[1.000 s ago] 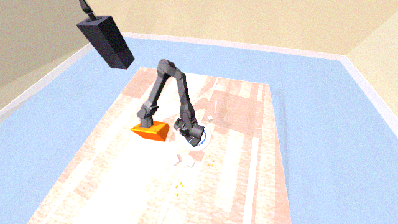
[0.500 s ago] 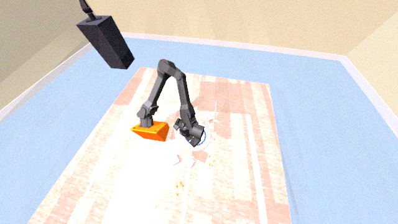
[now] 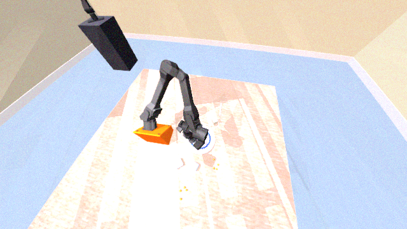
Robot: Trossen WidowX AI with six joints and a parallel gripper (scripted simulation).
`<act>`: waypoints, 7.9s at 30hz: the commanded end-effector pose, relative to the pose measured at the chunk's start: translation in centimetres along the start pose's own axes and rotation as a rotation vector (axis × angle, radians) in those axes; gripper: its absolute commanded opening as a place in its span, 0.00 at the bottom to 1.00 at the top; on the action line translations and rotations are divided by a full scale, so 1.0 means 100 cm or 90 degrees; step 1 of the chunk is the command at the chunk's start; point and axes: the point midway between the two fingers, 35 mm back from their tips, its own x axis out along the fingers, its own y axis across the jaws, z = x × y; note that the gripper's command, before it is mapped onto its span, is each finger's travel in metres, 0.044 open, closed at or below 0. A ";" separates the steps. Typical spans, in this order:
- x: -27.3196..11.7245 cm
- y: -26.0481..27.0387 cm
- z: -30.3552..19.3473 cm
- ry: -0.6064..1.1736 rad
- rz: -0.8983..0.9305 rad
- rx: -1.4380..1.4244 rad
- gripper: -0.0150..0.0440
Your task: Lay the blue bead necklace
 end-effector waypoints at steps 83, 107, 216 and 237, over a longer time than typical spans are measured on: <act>-0.024 0.002 0.091 0.000 -0.001 0.139 0.46; 0.007 0.004 0.092 -0.002 0.003 0.145 0.46; -0.033 0.008 0.000 0.001 0.001 -0.203 0.46; -0.022 0.005 0.002 0.002 -0.003 -0.211 0.46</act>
